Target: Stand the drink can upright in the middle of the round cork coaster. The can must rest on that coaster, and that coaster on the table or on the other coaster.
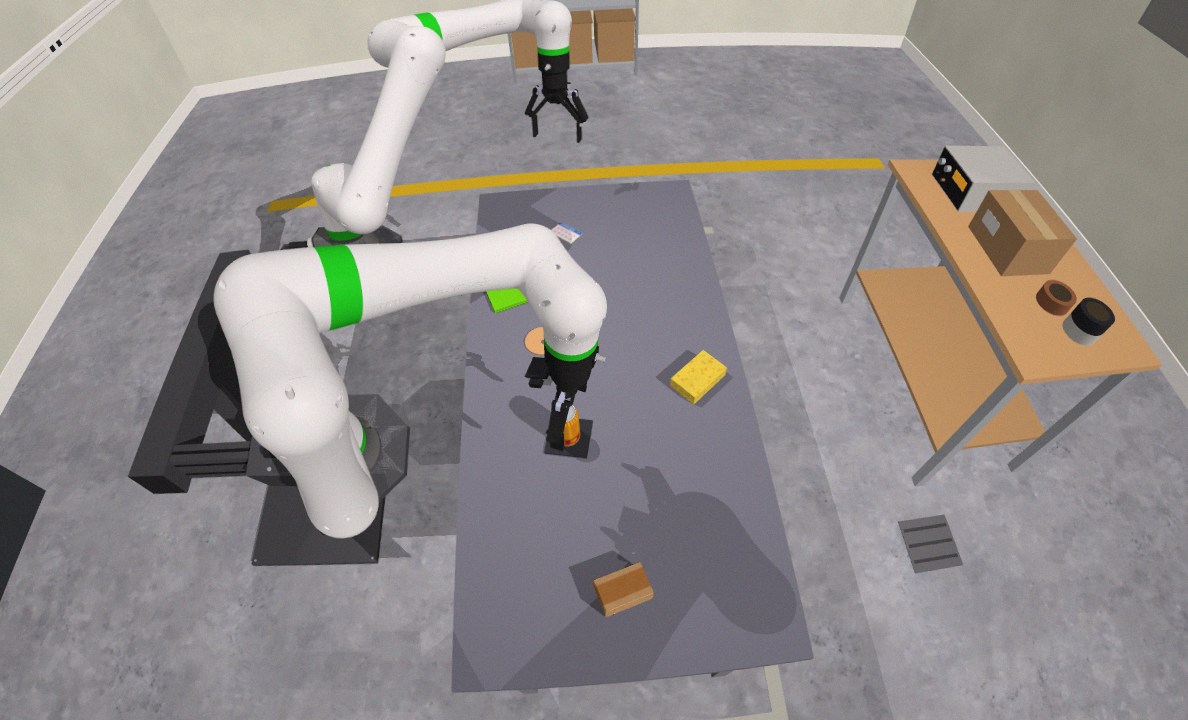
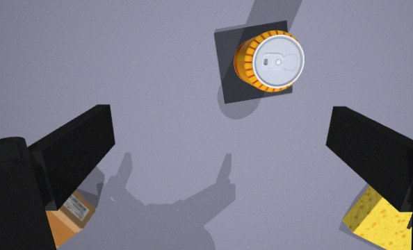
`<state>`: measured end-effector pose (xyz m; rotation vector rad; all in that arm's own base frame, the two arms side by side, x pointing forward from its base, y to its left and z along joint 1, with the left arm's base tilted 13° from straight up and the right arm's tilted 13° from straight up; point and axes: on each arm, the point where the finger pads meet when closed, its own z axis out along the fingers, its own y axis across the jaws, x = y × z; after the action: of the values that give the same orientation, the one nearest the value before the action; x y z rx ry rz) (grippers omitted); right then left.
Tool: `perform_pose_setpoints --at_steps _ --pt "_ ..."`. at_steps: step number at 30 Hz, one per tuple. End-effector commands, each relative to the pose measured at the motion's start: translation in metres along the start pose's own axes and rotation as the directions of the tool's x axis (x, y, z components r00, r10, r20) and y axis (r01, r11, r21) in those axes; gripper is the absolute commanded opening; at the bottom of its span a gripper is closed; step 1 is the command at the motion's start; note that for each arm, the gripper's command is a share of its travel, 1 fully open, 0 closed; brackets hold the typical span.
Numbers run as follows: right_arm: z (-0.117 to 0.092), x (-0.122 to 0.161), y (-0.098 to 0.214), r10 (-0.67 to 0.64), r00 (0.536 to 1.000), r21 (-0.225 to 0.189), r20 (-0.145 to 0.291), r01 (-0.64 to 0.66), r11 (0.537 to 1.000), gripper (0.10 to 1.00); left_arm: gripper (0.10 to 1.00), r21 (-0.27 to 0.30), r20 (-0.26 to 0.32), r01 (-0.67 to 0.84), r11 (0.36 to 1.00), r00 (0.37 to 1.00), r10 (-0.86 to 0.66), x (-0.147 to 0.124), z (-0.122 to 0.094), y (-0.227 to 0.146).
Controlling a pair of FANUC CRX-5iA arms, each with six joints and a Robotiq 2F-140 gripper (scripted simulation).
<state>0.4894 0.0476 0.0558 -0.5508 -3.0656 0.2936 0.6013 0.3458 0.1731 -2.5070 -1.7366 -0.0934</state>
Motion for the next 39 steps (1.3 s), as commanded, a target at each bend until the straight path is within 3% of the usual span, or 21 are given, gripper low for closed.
perform_pose_setpoints --at_steps 1,9,11,12,13,15,18,20,26,28,29,39 --pt "0.031 0.032 0.053 0.007 0.996 0.007 0.084 -0.007 1.0 1.0 1.0 -0.007 -0.005 0.031 0.999 1.0 -0.031 0.03 -0.02 -0.06" --pt "0.037 0.038 0.063 0.007 0.996 0.007 0.084 -0.007 1.0 1.0 1.0 -0.007 -0.013 0.083 0.997 0.996 -0.083 0.059 -0.047 -0.157" --pt "0.037 0.038 0.063 0.007 0.996 0.007 0.084 -0.007 1.0 1.0 1.0 -0.007 -0.013 0.083 0.997 0.996 -0.083 0.059 -0.047 -0.157" --pt "0.037 0.038 0.063 0.007 0.996 0.007 0.084 -0.007 1.0 1.0 1.0 -0.006 -0.016 0.1 0.995 0.995 -0.1 0.065 -0.056 -0.193" --pt "0.038 0.037 0.063 0.007 0.996 0.007 0.084 -0.007 1.0 1.0 1.0 -0.005 -0.017 0.107 0.994 0.994 -0.107 0.066 -0.059 -0.203" --pt "0.058 0.036 0.063 0.006 0.996 0.007 0.083 -0.007 1.0 1.0 1.0 -0.005 -0.019 0.119 0.993 0.993 -0.119 0.069 -0.065 -0.225" --pt "0.115 0.031 0.062 0.006 0.997 0.007 0.083 -0.007 1.0 1.0 1.0 -0.003 -0.023 0.139 0.99 0.99 -0.139 0.07 -0.075 -0.262" --pt "0.134 0.03 0.062 0.006 0.997 0.007 0.082 -0.007 1.0 1.0 1.0 -0.002 -0.026 0.152 0.988 0.988 -0.152 0.07 -0.081 -0.287" --pt "0.135 0.03 0.062 0.006 0.997 0.006 0.082 -0.006 1.0 1.0 1.0 0.003 -0.036 0.192 0.981 0.981 -0.192 0.063 -0.101 -0.36" --pt "0.135 0.03 0.062 0.006 0.997 0.006 0.082 -0.006 1.0 1.0 1.0 0.003 -0.036 0.192 0.981 0.981 -0.192 0.063 -0.101 -0.36" --pt "0.135 0.03 0.062 0.006 0.997 0.006 0.082 -0.006 1.0 1.0 1.0 0.006 -0.039 0.207 0.978 0.978 -0.207 0.057 -0.11 -0.394" --pt "0.135 0.03 0.062 0.006 0.997 0.006 0.082 -0.006 1.0 1.0 1.0 0.021 -0.059 0.278 0.96 0.959 -0.276 0.016 -0.141 -0.501"
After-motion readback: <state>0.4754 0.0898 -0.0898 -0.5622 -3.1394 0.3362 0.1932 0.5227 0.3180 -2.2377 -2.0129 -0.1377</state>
